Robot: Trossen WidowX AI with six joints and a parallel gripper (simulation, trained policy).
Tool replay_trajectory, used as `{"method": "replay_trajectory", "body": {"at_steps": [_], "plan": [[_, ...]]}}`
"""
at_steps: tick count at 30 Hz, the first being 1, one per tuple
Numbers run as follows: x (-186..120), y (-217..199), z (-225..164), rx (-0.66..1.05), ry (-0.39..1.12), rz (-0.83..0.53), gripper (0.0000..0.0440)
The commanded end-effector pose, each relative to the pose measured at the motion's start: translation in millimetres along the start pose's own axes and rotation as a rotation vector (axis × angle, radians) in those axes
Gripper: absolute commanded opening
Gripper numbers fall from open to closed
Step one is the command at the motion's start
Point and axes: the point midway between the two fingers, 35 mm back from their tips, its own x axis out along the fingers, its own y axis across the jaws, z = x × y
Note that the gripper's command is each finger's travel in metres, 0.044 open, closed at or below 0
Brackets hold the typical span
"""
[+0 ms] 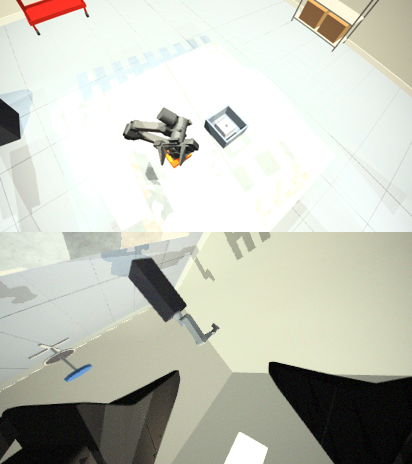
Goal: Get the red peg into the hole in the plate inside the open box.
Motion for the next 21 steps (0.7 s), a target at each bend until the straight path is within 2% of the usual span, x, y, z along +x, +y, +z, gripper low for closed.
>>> {"method": "replay_trajectory", "body": {"at_steps": [1,3,21], "plan": [[-0.4,-4.2,1.3,-0.030,-0.001,-0.017,0.0420],[-1.8,-13.0,4.3,-0.088,-0.003,-0.057,0.0440],[-34.2,-91.8,39.2,-0.576,0.026,-0.451,0.0440]]}}
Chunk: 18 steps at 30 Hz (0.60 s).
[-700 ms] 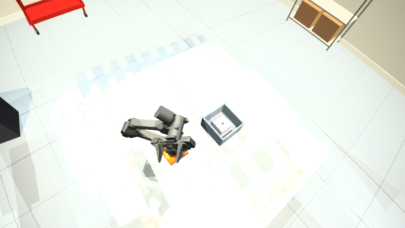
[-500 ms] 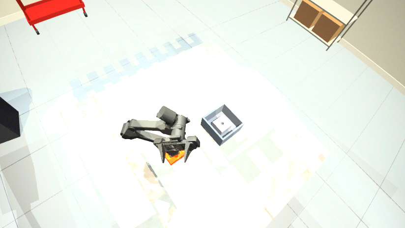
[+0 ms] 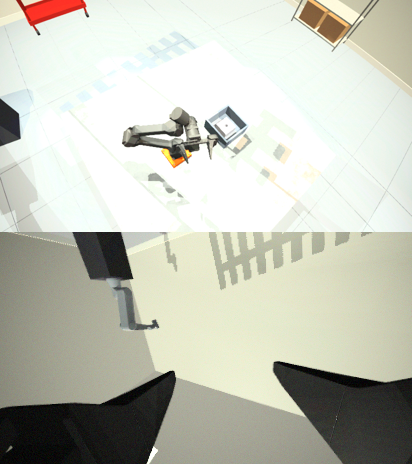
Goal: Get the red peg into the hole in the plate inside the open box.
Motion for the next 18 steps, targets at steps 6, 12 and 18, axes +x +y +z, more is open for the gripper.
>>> {"method": "replay_trajectory", "body": {"at_steps": [6,12,18], "plan": [[-8.3,-38.3,-5.0,-0.197,0.044,-0.169,0.0440],[-19.9,-68.4,-4.6,-0.352,0.088,-0.302,0.0440],[-35.7,-96.6,-2.1,-0.505,0.143,-0.435,0.0440]]}}
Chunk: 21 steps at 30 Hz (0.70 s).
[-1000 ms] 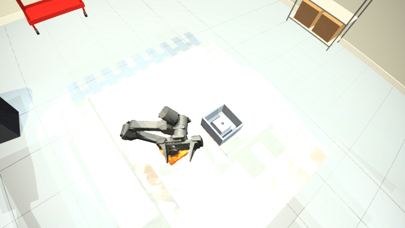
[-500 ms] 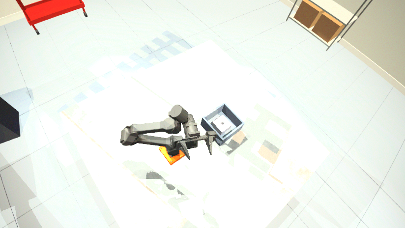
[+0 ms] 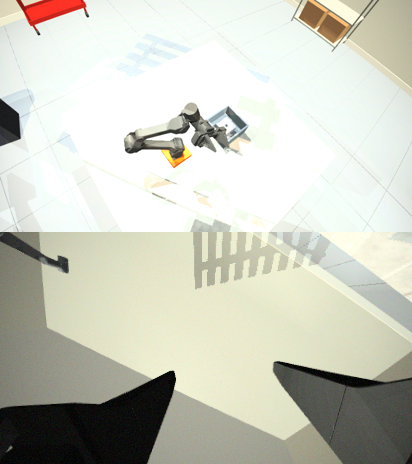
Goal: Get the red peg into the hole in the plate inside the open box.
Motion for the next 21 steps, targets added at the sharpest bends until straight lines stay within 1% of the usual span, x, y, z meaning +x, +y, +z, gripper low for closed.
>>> {"method": "replay_trajectory", "body": {"at_steps": [1,11,21], "plan": [[-2.1,-10.7,-7.3,-0.064,0.028,-0.054,0.0440],[-18.5,-59.7,-22.4,-0.320,0.140,-0.263,0.0440],[-45.8,-104.7,-28.9,-0.575,0.272,-0.462,0.0440]]}}
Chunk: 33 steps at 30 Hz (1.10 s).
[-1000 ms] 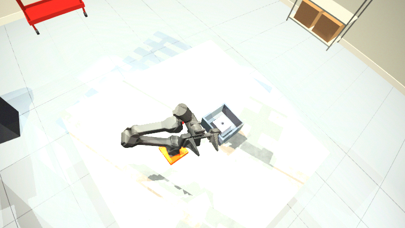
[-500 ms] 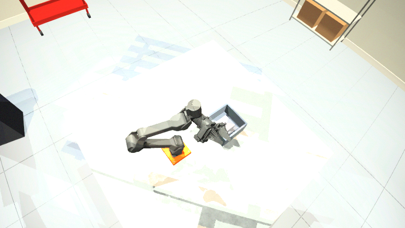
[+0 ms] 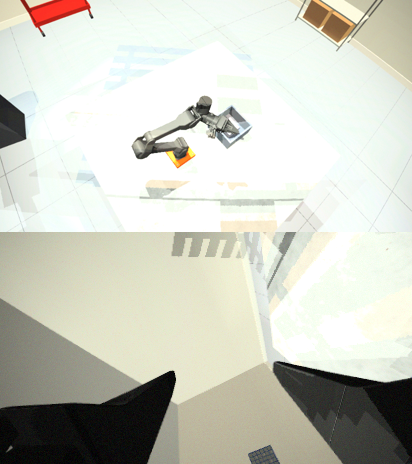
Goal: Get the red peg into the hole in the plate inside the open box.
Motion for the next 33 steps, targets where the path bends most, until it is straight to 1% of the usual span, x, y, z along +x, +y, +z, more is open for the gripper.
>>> {"method": "replay_trajectory", "body": {"at_steps": [1,9,17,33], "plan": [[-2.5,-7.7,-9.2,-0.065,0.038,-0.046,0.0440],[-14.2,-41.6,-30.0,-0.274,0.152,-0.192,0.0440],[-32.4,-75.1,-44.2,-0.483,0.272,-0.331,0.0440],[-83.6,-136.0,-51.8,-0.900,0.536,-0.590,0.0440]]}}
